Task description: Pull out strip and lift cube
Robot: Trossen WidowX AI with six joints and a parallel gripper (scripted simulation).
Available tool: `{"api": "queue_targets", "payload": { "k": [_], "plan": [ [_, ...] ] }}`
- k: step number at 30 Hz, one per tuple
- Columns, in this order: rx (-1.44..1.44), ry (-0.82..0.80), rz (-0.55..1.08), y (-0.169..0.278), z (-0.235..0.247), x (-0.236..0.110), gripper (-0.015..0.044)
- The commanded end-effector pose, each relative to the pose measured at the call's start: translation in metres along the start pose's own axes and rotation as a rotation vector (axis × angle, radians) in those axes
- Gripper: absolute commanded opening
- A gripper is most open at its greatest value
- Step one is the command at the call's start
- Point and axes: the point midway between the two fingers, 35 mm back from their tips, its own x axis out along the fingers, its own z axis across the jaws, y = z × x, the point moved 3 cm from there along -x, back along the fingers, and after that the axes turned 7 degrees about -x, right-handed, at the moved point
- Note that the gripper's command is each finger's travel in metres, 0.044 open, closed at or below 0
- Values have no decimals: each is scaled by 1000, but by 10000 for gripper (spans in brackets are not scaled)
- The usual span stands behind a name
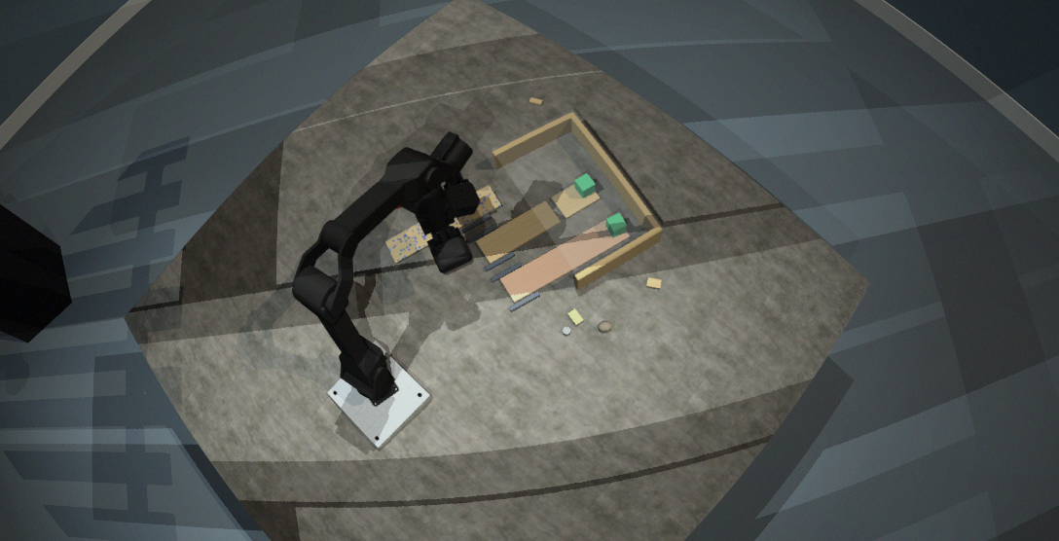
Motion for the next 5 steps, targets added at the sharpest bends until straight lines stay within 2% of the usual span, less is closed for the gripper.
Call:
{"api": "queue_targets", "payload": {
  "k": [1,5],
  "plan": [
    [-4,4,-5,0,-1,-1,0],
    [-4,4,-5,0,-1,-1,0]
  ]
}}
